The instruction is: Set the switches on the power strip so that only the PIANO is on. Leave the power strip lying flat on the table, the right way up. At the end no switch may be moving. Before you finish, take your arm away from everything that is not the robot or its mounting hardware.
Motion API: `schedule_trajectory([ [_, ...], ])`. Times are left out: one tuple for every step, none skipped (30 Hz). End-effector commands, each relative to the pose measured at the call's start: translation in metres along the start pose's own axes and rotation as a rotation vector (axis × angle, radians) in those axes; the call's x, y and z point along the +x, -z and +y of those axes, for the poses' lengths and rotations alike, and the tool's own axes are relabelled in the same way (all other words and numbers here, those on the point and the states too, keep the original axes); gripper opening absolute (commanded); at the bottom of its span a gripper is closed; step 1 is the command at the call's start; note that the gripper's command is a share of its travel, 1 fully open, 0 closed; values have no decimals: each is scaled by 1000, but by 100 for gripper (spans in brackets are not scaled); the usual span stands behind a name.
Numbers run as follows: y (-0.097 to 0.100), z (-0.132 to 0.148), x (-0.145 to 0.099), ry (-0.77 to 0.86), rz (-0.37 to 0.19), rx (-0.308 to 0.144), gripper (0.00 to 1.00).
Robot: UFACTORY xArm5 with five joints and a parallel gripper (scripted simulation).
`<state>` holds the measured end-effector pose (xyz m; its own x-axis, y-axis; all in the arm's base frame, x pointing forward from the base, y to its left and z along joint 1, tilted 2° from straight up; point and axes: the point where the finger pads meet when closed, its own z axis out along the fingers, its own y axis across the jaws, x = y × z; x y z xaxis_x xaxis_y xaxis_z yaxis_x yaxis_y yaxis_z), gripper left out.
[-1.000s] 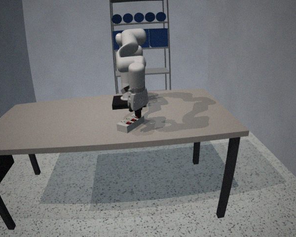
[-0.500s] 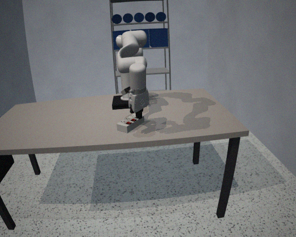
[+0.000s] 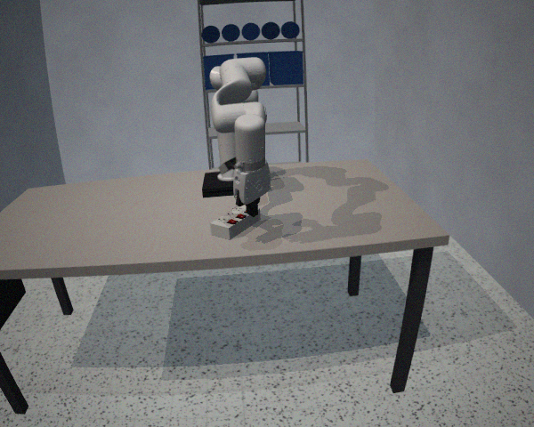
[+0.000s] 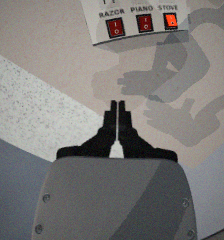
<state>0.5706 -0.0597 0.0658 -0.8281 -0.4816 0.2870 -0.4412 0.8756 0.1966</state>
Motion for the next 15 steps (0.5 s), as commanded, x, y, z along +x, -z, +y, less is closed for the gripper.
schedule_trajectory([
  [3, -1, -2, 3, -2, 2, 0],
  [3, -1, -2, 3, -2, 2, 0],
  [3, -1, -2, 3, -2, 2, 0],
  [3, -1, -2, 3, -2, 2, 0],
  [3, -1, -2, 3, -2, 2, 0],
  [3, -1, -2, 3, -2, 2, 0],
  [5, -5, -9, 17, -6, 5, 0],
  [5, -5, -9, 17, -6, 5, 0],
  [5, -5, -9, 17, -6, 5, 0],
  [5, -5, -9, 17, -6, 5, 0],
  [5, -5, -9, 17, -6, 5, 0],
  [5, -5, -9, 17, -6, 5, 0],
  [5, -5, -9, 17, -6, 5, 0],
  [5, -5, -9, 17, -6, 5, 0],
  [5, -5, -9, 17, -6, 5, 0],
])
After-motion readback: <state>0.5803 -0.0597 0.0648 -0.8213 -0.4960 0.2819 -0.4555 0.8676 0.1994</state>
